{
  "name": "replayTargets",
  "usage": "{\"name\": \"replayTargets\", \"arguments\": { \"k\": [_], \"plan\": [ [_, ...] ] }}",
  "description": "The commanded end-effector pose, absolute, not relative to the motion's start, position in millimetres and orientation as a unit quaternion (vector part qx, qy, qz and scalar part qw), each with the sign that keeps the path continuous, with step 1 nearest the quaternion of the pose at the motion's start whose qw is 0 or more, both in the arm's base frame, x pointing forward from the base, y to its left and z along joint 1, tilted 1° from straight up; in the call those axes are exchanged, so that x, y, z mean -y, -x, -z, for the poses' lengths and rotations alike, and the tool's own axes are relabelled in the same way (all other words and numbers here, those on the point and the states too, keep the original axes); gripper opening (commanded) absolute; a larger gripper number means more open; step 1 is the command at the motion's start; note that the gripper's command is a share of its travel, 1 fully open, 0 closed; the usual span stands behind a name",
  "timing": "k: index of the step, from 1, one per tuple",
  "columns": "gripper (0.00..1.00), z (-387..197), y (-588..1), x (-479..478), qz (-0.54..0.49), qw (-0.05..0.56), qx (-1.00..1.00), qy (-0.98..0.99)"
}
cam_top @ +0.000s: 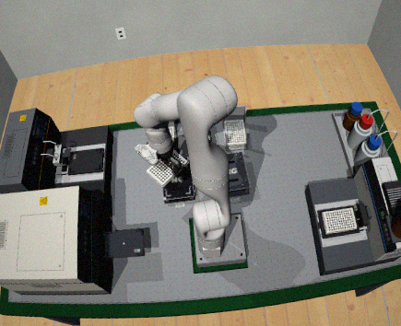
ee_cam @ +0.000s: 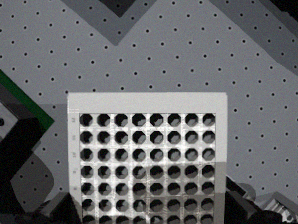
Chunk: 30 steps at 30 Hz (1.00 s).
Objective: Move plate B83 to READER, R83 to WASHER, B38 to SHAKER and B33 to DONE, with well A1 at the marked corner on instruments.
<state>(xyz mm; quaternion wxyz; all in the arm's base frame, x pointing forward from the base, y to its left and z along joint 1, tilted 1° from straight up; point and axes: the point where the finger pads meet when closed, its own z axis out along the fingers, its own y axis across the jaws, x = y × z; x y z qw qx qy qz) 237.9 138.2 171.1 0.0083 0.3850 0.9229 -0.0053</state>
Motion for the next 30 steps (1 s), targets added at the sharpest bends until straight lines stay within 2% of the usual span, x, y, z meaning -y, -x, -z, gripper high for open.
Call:
{"name": "replayTargets", "arguments": {
  "k": [1, 30],
  "plan": [
    [0.94, -172, -247, -125, 0.003, 0.006, -0.931, -0.364],
    [0.94, -173, -288, -55, 0.003, 0.006, -0.954, -0.299]
  ]
}}
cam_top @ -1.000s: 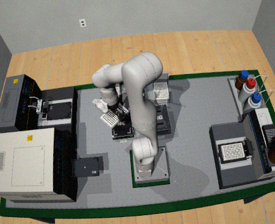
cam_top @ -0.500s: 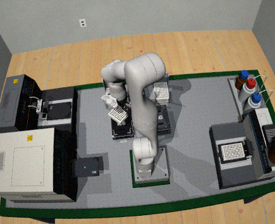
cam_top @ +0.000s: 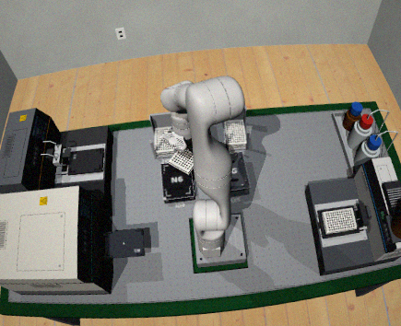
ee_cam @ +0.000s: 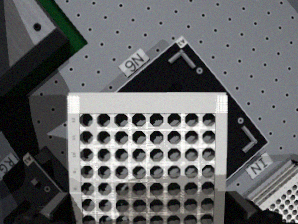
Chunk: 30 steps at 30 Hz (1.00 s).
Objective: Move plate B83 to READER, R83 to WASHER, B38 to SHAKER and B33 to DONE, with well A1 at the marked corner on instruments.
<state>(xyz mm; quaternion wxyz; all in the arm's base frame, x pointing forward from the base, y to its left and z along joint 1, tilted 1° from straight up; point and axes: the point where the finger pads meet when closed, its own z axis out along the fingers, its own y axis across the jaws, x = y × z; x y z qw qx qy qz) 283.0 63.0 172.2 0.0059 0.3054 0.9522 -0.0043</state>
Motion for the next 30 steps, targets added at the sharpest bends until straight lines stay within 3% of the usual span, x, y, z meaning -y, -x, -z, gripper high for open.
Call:
{"name": "replayTargets", "arguments": {
  "k": [1, 30],
  "plan": [
    [0.94, -173, -290, -52, 0.003, 0.006, -0.956, -0.294],
    [0.94, -174, -332, 18, 0.004, 0.005, -0.981, -0.193]
  ]
}}
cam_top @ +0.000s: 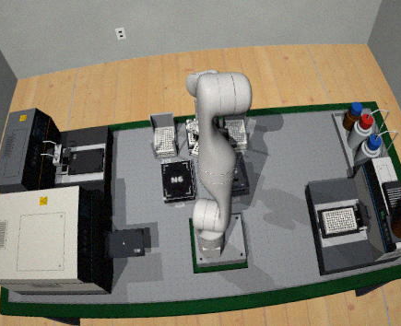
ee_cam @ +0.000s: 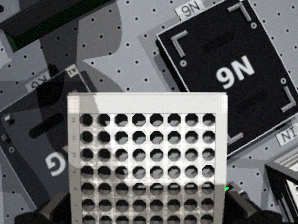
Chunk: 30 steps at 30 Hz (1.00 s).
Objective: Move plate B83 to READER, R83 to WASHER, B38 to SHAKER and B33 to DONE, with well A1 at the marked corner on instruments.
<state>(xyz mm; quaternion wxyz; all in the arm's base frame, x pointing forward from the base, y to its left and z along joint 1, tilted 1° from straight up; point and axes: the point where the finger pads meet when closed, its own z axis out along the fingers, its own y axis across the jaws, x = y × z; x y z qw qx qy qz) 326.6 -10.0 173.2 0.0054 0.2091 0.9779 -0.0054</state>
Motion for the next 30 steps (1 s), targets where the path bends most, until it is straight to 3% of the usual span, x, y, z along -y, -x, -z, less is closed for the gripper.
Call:
{"name": "replayTargets", "arguments": {
  "k": [1, 30],
  "plan": [
    [0.94, -174, -334, 21, 0.004, 0.005, -0.982, -0.187],
    [0.94, -175, -382, 87, 0.004, 0.005, -0.993, -0.12]
  ]
}}
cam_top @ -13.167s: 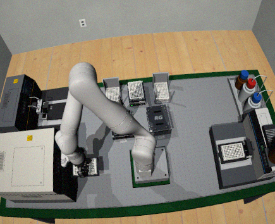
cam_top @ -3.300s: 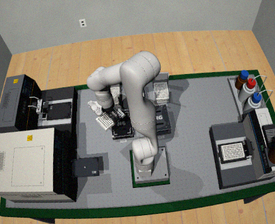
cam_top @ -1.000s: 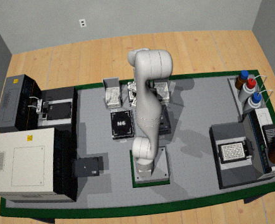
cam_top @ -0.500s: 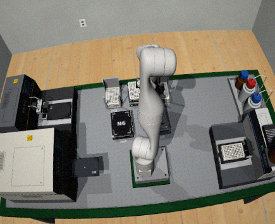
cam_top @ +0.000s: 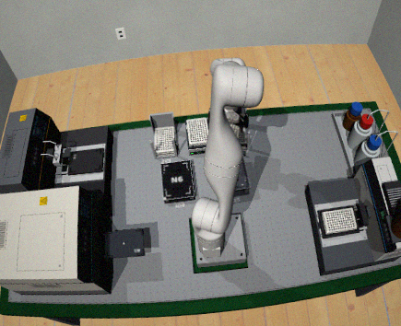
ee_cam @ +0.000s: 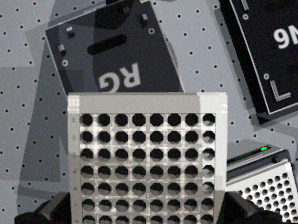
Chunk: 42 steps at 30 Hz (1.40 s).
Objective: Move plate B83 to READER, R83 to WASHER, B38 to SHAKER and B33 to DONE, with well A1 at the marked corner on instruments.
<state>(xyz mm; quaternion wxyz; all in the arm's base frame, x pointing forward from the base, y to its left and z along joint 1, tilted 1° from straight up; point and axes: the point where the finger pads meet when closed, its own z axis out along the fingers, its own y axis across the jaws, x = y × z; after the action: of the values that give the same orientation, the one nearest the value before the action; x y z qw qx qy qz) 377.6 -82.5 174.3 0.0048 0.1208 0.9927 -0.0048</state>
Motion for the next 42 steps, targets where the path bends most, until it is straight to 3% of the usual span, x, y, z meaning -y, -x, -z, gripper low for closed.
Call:
{"name": "replayTargets", "arguments": {
  "k": [1, 42],
  "plan": [
    [0.94, -175, -382, 87, 0.004, 0.005, -0.993, -0.12],
    [0.94, -176, -491, 123, 0.005, 0.005, -1.0, 0.007]
  ]
}}
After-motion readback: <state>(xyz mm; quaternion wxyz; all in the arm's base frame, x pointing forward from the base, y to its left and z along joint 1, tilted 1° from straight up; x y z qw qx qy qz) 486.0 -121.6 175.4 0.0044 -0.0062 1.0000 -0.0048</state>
